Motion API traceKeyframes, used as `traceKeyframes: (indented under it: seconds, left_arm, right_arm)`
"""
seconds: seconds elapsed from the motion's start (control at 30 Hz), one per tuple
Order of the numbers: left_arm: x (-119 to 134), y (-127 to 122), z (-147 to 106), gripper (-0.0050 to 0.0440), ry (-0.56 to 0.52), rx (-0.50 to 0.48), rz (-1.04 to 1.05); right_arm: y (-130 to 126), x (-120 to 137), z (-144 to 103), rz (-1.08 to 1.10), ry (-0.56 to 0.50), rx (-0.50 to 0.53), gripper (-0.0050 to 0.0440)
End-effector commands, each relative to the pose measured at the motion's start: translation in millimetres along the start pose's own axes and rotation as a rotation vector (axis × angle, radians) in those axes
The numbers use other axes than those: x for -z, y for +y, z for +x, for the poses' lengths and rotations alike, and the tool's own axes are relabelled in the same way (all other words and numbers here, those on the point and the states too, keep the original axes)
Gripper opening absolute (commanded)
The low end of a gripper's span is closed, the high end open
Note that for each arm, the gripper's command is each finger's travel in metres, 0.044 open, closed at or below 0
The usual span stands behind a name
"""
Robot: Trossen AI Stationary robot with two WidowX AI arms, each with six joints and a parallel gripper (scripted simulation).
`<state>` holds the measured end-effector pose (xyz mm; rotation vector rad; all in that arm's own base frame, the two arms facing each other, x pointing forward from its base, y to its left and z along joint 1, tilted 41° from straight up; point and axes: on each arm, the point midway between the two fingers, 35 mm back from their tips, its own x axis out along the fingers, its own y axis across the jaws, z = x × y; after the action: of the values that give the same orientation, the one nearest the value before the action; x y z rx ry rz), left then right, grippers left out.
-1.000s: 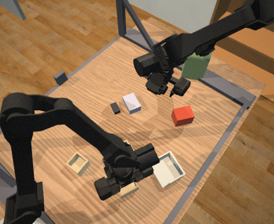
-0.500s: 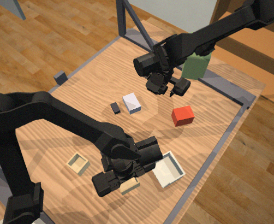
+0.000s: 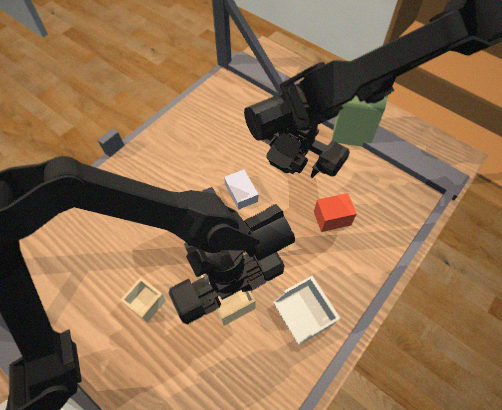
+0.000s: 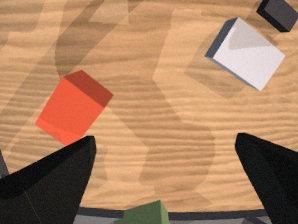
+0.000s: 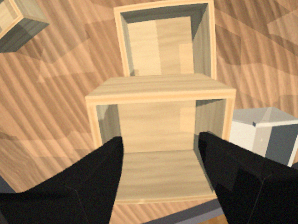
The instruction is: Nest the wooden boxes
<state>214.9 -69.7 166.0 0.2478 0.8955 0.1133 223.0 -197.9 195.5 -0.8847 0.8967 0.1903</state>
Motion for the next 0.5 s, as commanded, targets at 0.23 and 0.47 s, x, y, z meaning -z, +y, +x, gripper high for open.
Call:
traceKeyframes:
  seconds: [0.23, 0.47]
  left_arm:
    - [-2.4, 1.4, -3.4, 0.0400, -0.013, 0.007, -0.016]
    - [-0.7, 1.5, 0.7, 0.0400, -0.010, 0.024, -0.040]
  right_arm:
    - [-18.3, -47.1, -31.9, 0.001, 0.004, 0.027, 0.0295]
    - [-16.6, -51.5, -30.5, 0.006, 0.003, 0.009, 0.0295]
